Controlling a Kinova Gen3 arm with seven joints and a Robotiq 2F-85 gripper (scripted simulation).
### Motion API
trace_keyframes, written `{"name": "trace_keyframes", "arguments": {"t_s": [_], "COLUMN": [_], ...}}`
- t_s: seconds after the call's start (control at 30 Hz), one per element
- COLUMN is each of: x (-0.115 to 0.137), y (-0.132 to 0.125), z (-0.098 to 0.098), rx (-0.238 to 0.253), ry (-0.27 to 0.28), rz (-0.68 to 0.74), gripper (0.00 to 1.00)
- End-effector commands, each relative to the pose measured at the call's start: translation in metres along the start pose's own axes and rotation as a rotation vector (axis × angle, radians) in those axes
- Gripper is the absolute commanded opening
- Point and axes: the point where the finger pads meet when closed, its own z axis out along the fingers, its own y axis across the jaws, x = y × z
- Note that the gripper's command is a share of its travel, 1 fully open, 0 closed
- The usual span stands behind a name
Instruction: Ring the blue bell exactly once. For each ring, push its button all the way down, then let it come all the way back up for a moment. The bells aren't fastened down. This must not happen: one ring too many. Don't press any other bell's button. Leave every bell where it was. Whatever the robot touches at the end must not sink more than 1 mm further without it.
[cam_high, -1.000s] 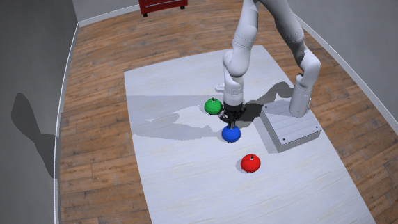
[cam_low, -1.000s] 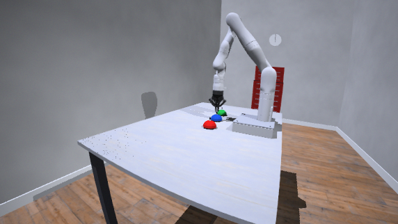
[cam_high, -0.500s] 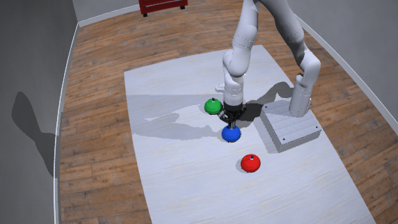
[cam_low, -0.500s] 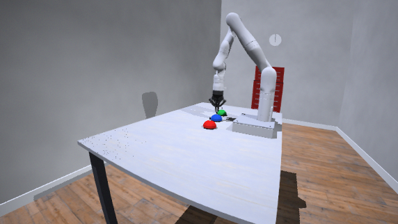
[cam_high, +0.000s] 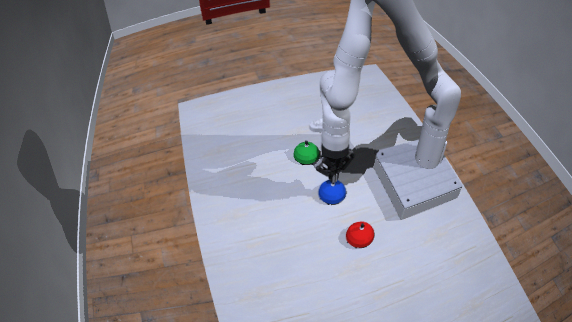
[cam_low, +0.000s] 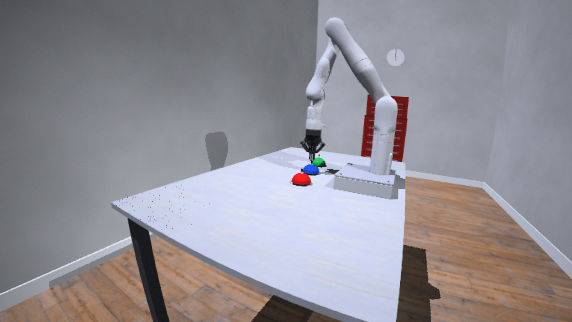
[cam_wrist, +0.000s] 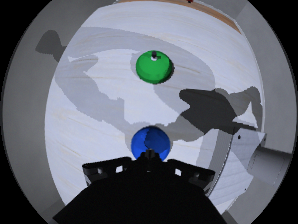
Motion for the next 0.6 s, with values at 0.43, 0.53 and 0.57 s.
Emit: {"name": "trace_keyframes", "arguments": {"t_s": [0.43,0.53,0.57], "x": [0.0,0.0,0.0], "y": [0.0,0.0,0.0], "z": [-0.033,-0.042,-0.044], "rx": [0.003,0.003,0.003], "ry": [0.0,0.0,0.0], "rz": [0.0,0.0,0.0], "gripper": [0.0,0.0,0.0]}}
